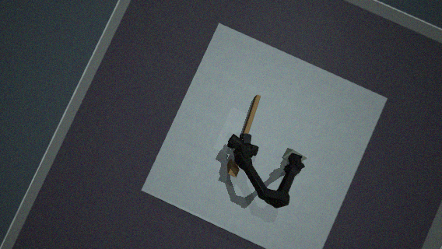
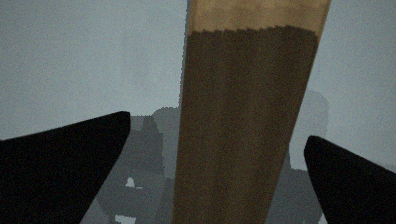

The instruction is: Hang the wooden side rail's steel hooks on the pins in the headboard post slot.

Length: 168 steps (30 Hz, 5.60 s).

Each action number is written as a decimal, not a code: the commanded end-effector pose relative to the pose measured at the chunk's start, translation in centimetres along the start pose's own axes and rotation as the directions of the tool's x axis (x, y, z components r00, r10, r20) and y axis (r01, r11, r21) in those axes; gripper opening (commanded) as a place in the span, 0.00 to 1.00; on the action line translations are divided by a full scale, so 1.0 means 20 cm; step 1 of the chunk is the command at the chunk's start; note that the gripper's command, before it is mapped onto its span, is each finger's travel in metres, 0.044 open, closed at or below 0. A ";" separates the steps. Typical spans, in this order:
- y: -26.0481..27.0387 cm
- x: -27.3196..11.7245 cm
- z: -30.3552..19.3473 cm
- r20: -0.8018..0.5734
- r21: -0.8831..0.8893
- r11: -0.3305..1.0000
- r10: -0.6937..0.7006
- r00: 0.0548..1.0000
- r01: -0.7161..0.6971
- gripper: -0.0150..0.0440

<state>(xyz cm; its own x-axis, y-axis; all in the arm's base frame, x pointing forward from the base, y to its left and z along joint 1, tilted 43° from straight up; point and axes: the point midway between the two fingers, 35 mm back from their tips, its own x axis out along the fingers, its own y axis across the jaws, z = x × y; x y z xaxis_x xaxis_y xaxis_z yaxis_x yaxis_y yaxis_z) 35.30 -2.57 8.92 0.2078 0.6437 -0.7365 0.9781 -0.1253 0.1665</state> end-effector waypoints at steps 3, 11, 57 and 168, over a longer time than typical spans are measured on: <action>0.00 0.01 0.00 -0.004 0.004 1.000 -0.001 1.000 0.001 0.78; 0.00 0.01 0.00 -0.004 0.004 1.000 -0.001 1.000 0.001 0.45; 0.01 0.01 0.00 -0.002 0.108 0.994 0.002 1.000 -0.001 0.25; 0.01 -0.08 0.00 -0.003 0.134 0.991 -0.001 1.000 0.002 0.25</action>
<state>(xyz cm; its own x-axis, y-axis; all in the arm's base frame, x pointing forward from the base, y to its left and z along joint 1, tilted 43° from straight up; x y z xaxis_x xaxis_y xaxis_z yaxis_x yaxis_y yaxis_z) 35.11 -3.21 9.93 0.2002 0.6516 -0.7316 0.9735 -0.2167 0.0734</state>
